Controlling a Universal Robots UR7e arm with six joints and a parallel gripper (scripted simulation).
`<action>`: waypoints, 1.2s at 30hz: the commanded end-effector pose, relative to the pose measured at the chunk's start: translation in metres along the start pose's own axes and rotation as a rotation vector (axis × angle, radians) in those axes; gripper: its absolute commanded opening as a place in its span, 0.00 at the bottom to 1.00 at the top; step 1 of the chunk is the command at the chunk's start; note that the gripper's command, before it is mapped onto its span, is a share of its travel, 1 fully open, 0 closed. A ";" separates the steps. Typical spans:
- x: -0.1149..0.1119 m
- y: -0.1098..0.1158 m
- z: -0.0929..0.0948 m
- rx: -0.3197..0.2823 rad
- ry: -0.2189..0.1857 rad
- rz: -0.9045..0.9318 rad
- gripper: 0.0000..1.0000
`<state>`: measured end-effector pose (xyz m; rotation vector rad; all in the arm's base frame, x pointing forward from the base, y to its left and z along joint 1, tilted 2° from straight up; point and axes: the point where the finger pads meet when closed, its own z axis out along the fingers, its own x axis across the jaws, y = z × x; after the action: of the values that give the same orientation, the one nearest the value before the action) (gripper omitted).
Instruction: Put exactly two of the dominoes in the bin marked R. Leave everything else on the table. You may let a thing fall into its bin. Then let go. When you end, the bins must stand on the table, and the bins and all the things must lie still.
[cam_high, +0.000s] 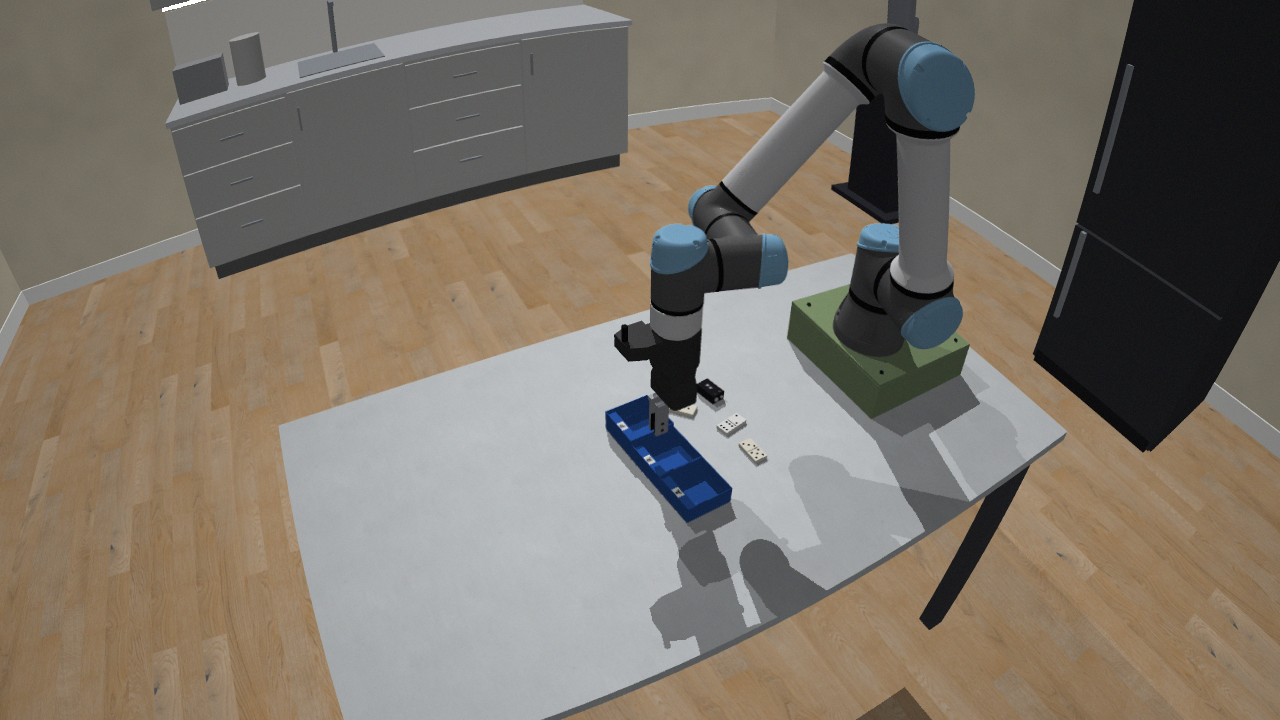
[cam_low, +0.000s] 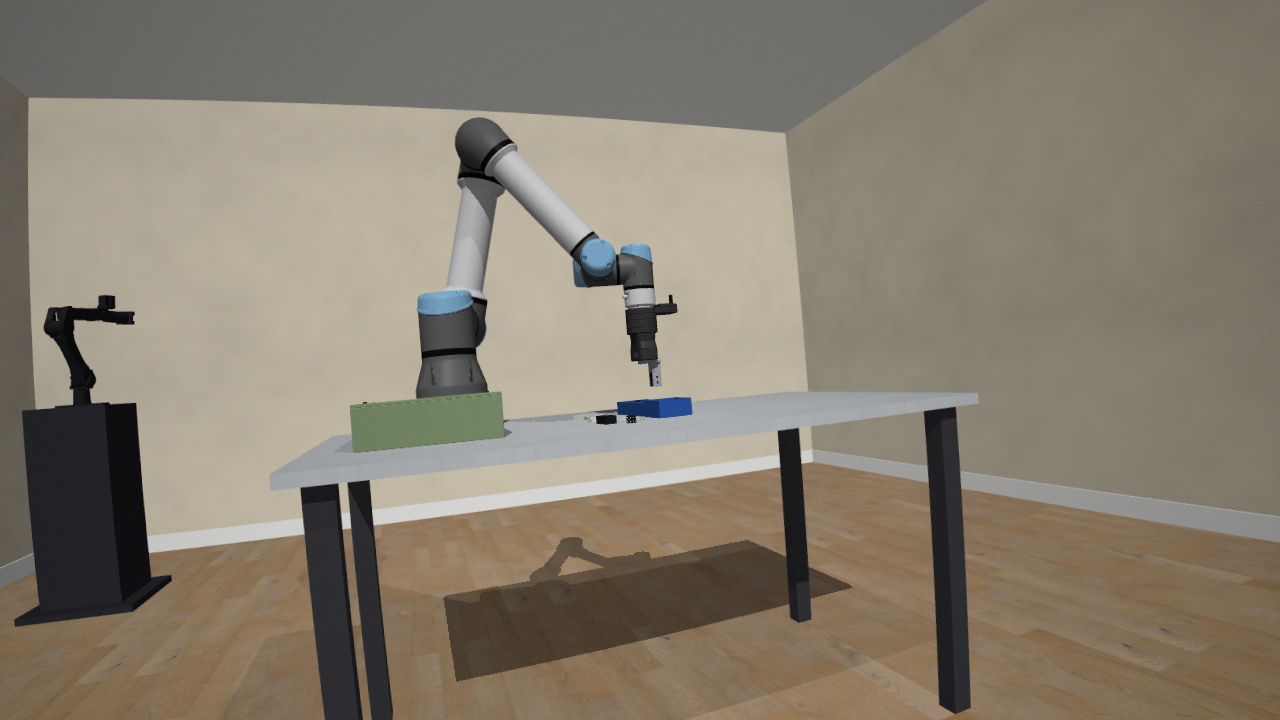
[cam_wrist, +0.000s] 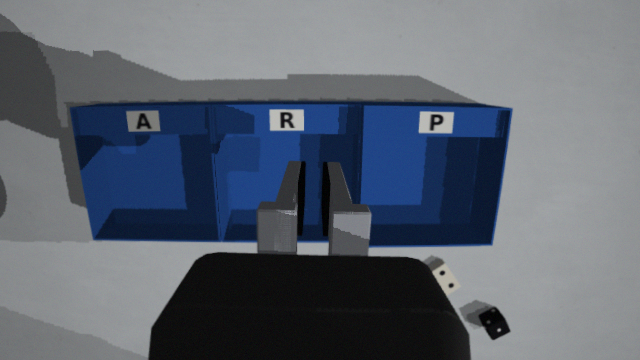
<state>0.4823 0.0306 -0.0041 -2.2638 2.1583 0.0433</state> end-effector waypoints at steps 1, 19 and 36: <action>-0.018 0.000 -0.001 0.001 0.001 0.001 0.31; -0.018 0.000 0.026 0.001 0.001 0.001 0.31; -0.018 0.000 0.052 0.001 0.001 0.001 0.31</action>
<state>0.4803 0.0503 -0.0545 -2.2642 2.1600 0.0448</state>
